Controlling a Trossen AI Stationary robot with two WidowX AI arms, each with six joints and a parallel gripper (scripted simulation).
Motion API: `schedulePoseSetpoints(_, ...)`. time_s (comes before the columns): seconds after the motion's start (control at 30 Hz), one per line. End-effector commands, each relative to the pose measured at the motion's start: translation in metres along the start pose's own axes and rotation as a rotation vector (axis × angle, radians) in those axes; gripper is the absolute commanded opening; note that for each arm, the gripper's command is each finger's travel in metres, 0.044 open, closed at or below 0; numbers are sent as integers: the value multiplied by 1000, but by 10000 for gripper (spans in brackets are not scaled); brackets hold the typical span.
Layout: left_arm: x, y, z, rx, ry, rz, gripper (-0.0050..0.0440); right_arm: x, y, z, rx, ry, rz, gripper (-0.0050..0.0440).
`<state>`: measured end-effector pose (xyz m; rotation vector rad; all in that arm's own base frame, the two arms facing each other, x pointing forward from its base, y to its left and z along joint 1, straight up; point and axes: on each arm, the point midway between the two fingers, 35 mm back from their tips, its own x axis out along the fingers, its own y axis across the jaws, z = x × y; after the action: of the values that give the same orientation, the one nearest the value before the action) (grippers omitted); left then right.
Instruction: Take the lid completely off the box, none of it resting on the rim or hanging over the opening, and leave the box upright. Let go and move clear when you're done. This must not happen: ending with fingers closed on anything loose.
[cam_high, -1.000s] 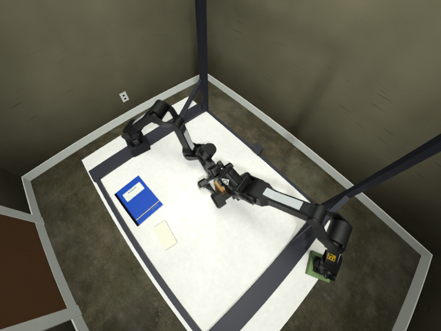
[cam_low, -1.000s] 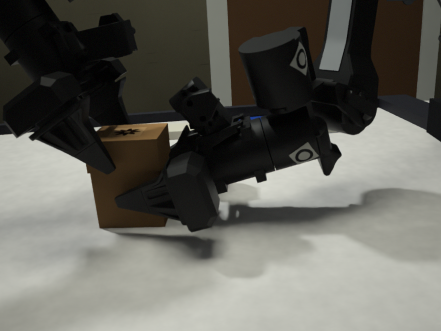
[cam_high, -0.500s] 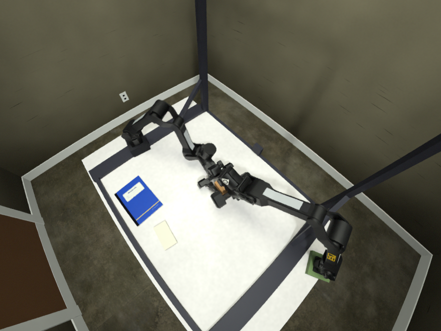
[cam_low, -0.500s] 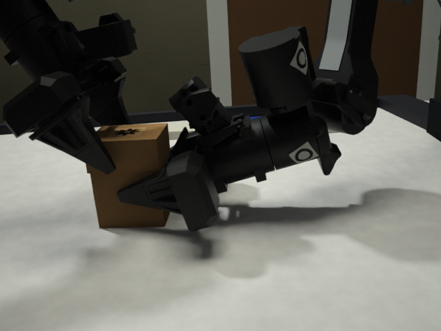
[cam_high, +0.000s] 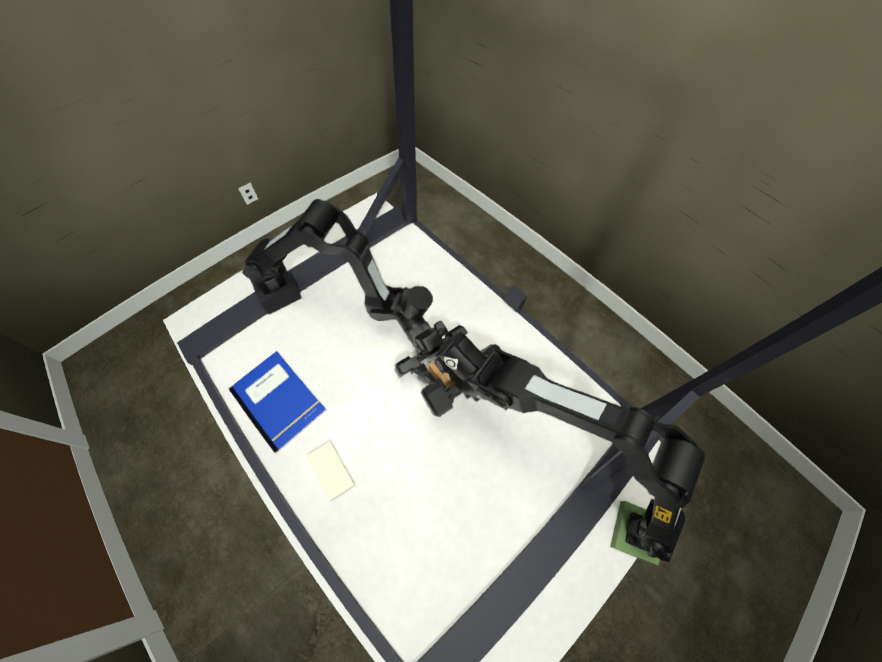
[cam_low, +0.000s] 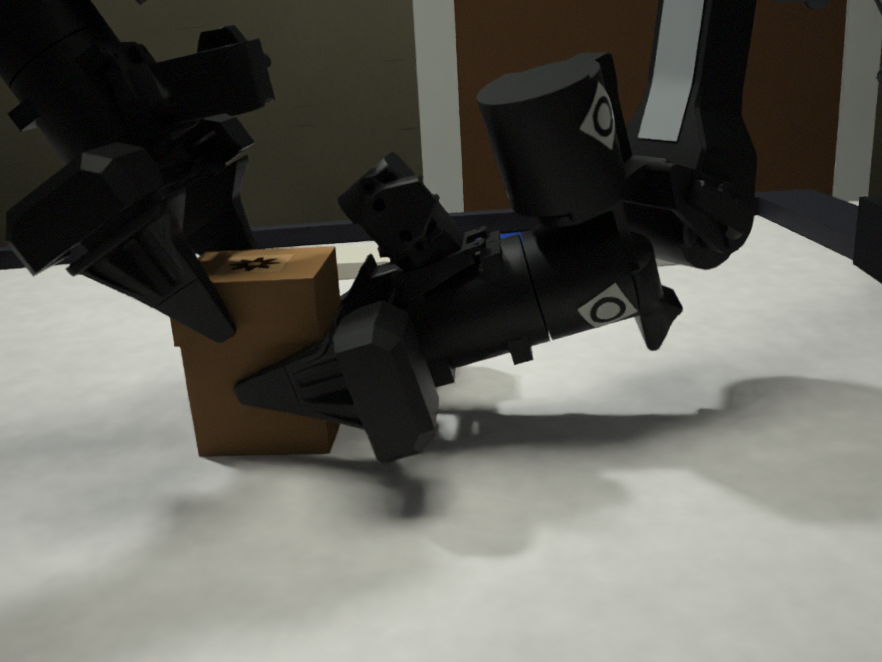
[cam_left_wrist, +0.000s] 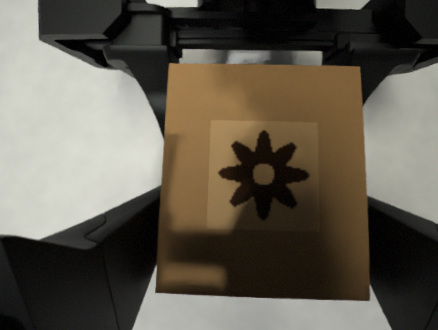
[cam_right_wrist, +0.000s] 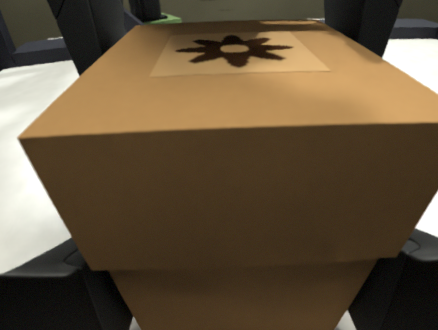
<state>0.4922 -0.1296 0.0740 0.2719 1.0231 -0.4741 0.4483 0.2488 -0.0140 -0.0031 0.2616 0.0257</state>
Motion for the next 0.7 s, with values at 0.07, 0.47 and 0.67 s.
schedulePoseSetpoints(0.07, -10, 1, 10, 5, -29, 10, 299, 0, 2, 11, 14, -19, 5, -1)
schedulePoseSetpoints(0.47, -21, 2, 18, 8, -50, 16, 187, 0, 2, 11, 14, -19, 5, -20)
schedulePoseSetpoints(0.67, -53, 1, 35, 9, -56, 17, 67, 0, 2, 11, 14, -19, 5, -50)
